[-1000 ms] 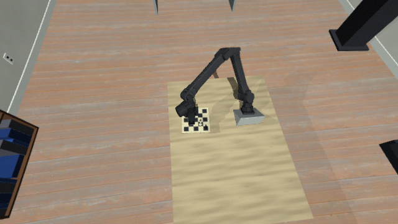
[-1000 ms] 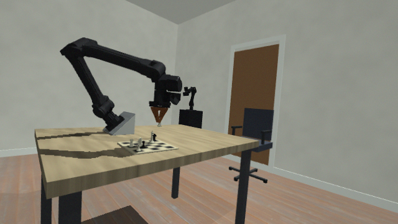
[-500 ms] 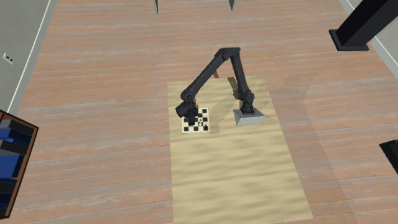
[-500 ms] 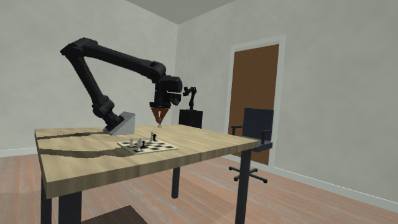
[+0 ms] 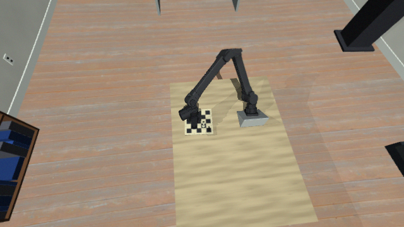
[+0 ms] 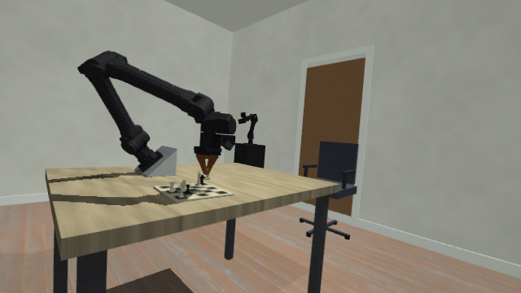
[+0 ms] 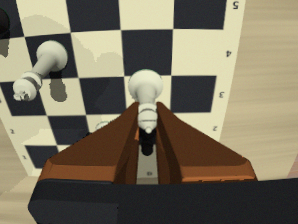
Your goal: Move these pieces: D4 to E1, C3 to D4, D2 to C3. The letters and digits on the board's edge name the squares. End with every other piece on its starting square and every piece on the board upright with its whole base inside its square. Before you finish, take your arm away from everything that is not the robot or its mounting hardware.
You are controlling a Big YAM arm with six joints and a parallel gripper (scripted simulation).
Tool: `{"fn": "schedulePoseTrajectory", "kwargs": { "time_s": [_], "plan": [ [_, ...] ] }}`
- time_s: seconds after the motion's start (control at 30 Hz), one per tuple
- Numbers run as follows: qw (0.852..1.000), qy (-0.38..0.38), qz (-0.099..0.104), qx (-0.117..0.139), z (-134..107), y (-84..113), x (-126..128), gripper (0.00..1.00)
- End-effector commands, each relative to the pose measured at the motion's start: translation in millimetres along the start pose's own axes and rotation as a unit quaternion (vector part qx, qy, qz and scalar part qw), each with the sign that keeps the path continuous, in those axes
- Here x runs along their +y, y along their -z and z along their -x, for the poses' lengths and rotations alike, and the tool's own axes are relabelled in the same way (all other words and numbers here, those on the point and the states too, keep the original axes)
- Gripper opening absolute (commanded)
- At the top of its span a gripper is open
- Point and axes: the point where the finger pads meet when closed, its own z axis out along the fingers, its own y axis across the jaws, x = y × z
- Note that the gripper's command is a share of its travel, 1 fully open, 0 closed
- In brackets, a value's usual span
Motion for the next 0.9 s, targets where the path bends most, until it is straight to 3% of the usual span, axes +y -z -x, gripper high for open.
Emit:
{"fn": "schedulePoseTrajectory", "kwargs": {
  "time_s": [0.0, 0.1, 0.13, 0.3, 0.87],
  "plan": [
    [1.0, 0.009, 0.006, 0.001, 2, -26.3, -3, 0.0],
    [1.0, 0.003, 0.0, -0.002, 2, -25.6, -12, 0.0],
    [1.0, 0.009, 0.006, 0.001, 2, -34.1, -3, 0.0],
    [1.0, 0.009, 0.006, 0.001, 2, -46.8, -3, 0.0],
    [1.0, 0.009, 0.007, 0.001, 1, -48.6, -5, 0.0]
  ]
}}
